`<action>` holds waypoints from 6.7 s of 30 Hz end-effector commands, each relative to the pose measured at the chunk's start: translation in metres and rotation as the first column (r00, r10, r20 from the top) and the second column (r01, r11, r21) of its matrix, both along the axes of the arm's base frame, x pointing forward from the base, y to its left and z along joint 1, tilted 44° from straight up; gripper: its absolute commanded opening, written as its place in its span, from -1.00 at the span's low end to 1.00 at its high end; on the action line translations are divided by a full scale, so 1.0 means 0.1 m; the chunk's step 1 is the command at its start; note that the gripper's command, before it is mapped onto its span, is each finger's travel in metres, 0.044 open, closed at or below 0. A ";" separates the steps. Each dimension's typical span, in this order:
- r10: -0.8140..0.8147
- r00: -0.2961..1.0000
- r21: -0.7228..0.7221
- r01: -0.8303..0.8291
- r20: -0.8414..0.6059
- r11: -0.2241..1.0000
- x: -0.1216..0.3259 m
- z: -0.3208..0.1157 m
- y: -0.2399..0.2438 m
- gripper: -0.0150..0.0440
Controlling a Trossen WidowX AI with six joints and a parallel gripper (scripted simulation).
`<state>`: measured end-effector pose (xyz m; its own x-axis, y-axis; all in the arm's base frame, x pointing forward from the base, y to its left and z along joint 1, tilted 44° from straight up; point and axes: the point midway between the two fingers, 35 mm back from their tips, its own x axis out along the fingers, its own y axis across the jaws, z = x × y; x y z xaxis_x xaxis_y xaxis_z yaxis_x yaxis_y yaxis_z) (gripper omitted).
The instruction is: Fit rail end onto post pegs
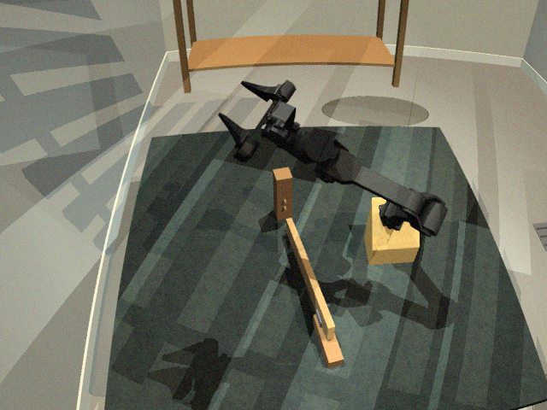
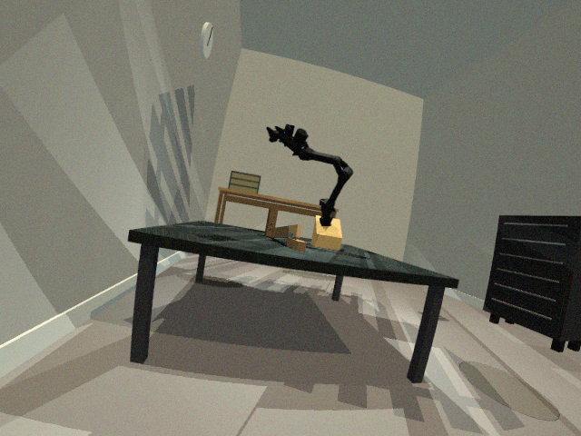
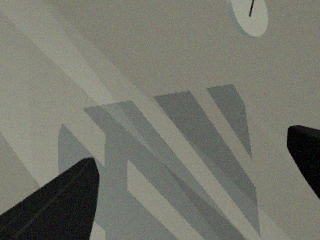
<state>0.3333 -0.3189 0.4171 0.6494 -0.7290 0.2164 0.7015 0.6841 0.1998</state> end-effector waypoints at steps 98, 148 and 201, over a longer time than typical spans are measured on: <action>0.277 -0.562 0.427 -0.800 -0.779 -0.421 -0.38 -4.70 3.30 0.64; 0.276 -0.562 0.427 -0.800 -0.780 -0.421 -0.38 -4.63 3.22 -0.49; 0.276 -0.562 0.428 -0.800 -0.780 -0.421 -0.43 -4.44 3.04 -0.49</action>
<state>0.2904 -0.0132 -0.0289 0.1687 0.6721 -0.7210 -0.9843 0.0763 -0.1592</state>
